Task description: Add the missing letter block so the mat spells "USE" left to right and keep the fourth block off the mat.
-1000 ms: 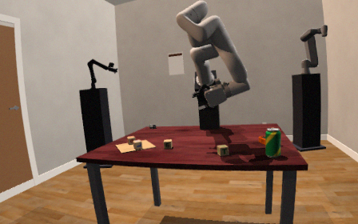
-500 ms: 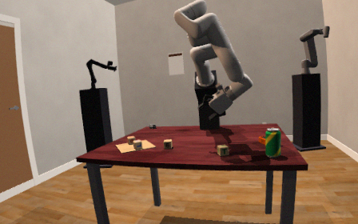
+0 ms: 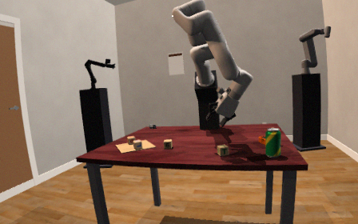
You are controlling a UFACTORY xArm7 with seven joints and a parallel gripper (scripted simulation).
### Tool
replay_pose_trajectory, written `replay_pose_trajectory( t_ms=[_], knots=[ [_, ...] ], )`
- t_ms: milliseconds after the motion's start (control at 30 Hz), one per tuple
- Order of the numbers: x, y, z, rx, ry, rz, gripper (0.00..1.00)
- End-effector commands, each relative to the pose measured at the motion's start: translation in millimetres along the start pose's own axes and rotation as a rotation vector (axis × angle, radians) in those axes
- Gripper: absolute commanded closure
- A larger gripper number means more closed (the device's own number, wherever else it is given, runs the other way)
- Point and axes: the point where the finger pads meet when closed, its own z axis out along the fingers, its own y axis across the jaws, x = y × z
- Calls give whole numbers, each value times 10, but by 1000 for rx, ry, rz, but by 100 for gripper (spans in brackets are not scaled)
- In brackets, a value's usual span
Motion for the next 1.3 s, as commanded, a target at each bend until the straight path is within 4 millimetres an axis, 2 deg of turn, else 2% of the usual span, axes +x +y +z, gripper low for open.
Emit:
replay_pose_trajectory(
  t_ms=[0,233,300,333,767,1267],
  knots=[
    [-301,102,-67,-113,-80,-29,0],
    [-638,151,-234,-220,-190,-67,0],
    [-638,151,-234,-220,-190,-67,0],
    [-766,156,-314,-258,-238,-83,0],
    [-1296,77,-763,-402,-476,-160,0],
    [-1350,58,-824,-416,-506,-169,0]
  ],
)
